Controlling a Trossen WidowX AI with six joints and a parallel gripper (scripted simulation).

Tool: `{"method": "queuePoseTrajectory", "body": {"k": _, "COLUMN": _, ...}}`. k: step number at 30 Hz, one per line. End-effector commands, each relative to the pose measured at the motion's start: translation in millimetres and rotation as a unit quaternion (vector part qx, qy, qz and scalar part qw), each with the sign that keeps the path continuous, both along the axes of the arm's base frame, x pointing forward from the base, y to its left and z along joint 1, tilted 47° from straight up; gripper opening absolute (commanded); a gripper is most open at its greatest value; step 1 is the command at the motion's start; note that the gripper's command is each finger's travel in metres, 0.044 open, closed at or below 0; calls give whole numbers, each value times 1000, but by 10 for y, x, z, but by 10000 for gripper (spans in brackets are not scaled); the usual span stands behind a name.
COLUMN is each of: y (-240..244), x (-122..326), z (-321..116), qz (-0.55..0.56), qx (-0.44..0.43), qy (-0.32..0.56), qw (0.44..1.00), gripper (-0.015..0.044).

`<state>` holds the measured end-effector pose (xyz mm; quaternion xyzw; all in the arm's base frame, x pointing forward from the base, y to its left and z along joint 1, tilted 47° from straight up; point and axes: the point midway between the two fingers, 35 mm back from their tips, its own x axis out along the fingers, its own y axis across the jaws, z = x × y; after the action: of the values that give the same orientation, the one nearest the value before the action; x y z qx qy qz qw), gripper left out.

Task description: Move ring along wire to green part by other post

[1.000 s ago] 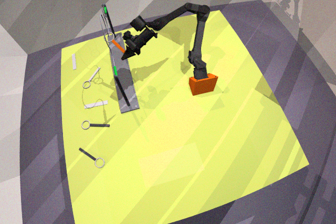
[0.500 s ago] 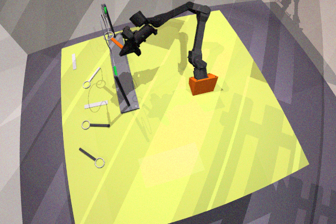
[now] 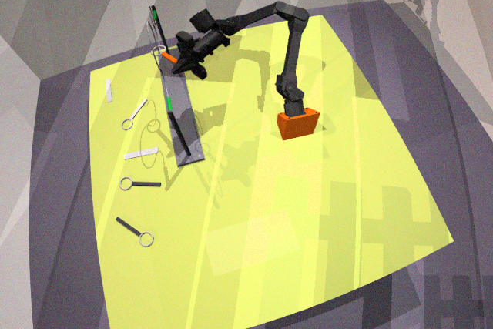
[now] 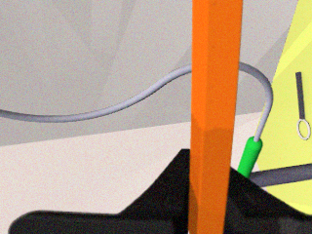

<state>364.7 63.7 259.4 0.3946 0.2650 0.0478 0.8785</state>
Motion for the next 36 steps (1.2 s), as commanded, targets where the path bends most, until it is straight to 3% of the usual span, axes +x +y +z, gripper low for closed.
{"method": "queuePoseTrajectory", "body": {"k": 1, "y": 83, "x": 5, "z": 127, "qz": 2, "qx": 35, "qy": -4, "qw": 999, "gripper": -150}}
{"method": "queuePoseTrajectory", "body": {"k": 20, "y": 266, "x": 12, "z": 465, "qz": -1, "qx": 147, "qy": -3, "qw": 989, "gripper": -150}}
{"method": "queuePoseTrajectory", "body": {"k": 36, "y": 324, "x": 17, "z": 669, "qz": -2, "qx": 180, "qy": -2, "qw": 984, "gripper": -150}}
